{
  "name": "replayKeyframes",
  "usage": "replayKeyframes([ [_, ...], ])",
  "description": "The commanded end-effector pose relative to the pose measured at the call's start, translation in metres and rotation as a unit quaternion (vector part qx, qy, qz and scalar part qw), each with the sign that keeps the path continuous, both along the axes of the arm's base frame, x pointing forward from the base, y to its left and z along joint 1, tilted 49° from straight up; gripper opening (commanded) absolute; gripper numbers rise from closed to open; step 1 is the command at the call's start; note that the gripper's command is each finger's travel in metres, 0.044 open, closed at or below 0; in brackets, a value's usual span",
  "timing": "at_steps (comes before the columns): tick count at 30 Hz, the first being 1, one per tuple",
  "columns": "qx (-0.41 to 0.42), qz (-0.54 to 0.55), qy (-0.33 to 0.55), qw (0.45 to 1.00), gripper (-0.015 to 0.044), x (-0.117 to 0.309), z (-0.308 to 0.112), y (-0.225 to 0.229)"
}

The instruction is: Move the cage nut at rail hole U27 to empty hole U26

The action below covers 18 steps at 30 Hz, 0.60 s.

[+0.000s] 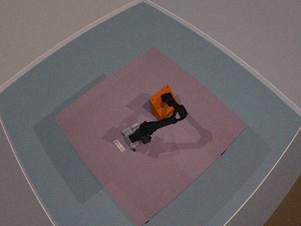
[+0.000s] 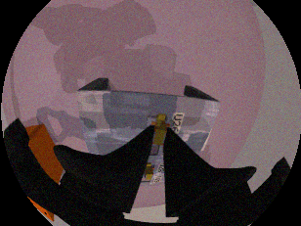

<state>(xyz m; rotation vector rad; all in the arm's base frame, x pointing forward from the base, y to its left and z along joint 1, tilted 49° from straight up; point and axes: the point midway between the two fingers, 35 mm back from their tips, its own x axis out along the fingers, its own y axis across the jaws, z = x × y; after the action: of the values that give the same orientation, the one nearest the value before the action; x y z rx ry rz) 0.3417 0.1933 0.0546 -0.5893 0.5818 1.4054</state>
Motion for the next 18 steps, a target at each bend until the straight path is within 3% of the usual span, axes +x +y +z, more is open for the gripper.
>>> replayKeyframes([
  [1,-0.001,-0.002,-0.002,1.000,0.0024,0.0009,0.0005,-0.0003],
  [18,-0.002,-0.012,-0.011,1.000,0.0024,-0.0005,0.0004,-0.0002],
])
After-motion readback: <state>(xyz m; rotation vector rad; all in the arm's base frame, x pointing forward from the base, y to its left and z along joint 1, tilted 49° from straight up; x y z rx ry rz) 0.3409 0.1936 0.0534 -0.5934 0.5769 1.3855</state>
